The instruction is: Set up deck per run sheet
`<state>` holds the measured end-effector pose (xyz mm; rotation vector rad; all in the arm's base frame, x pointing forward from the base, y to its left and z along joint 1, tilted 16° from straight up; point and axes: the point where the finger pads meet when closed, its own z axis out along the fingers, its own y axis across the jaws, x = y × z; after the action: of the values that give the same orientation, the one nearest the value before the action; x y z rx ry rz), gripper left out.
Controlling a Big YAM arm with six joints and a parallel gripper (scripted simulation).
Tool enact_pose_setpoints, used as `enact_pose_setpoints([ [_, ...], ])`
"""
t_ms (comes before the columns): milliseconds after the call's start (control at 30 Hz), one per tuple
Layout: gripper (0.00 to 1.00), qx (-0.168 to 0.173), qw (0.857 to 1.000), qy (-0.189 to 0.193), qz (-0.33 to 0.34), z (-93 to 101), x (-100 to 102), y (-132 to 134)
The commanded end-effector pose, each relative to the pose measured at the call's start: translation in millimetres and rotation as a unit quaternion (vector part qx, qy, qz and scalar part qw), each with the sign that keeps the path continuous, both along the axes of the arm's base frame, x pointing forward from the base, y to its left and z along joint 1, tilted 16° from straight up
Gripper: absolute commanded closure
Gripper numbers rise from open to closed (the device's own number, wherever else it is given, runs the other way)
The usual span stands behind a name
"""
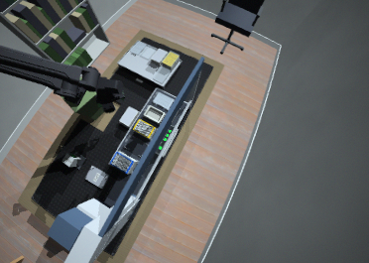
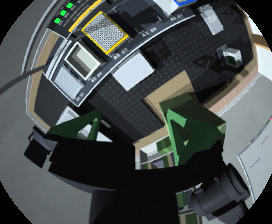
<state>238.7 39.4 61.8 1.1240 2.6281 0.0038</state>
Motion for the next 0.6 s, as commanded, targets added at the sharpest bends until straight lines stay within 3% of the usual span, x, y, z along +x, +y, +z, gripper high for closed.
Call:
enact_pose_setpoints([
  [0,0.00,-0.004,0.999,-0.024,0.043,23.5,21.8,7.0],
  [567,0.00,-0.046,0.982,-0.010,0.185,23.7,22.0,7.1],
])
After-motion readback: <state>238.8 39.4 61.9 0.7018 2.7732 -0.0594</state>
